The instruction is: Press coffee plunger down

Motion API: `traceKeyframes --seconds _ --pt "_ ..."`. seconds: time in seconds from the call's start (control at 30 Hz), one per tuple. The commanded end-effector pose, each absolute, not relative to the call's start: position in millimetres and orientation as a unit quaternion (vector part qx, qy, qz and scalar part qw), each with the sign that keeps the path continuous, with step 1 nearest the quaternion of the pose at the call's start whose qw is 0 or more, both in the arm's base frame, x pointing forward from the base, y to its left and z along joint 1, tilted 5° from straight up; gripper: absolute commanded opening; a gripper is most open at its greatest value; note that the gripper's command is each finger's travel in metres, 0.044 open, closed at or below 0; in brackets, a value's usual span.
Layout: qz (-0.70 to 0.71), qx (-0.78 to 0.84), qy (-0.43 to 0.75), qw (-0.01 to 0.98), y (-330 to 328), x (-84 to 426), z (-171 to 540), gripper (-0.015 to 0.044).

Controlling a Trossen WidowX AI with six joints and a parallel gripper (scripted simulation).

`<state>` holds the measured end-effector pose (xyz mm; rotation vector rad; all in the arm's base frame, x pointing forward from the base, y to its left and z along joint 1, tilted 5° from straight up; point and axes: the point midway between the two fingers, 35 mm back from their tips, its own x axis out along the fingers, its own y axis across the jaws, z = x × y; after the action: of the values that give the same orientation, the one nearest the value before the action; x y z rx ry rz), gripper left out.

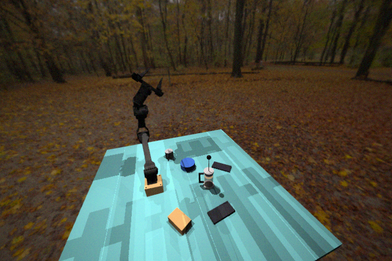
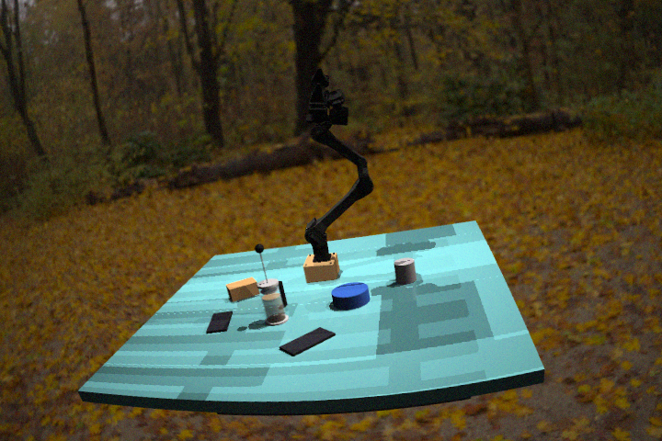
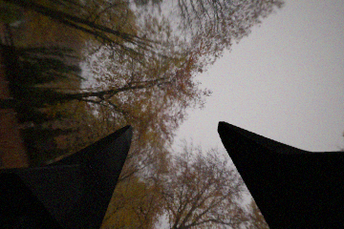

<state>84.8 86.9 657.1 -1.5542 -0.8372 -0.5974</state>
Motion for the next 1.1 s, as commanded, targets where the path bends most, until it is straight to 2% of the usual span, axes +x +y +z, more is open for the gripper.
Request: traceKeyframes --seconds 0.0,0.03,0.27,0.5,0.8,1.07 --pt "-0.258 -0.665 -0.361 0.6 85 84 657 0.0426" --pt "-0.259 -0.657 -0.363 0.608 80 84 658 0.044" --pt "-0.272 -0.519 -0.369 0.721 2 86 656 0.044" --pt "-0.267 -0.355 -0.328 0.834 -82 122 625 0.044" --pt "-0.234 -0.145 -0.188 0.943 -150 203 533 0.044" --pt "-0.188 -0.004 0.005 0.982 -152 271 416 0.044"
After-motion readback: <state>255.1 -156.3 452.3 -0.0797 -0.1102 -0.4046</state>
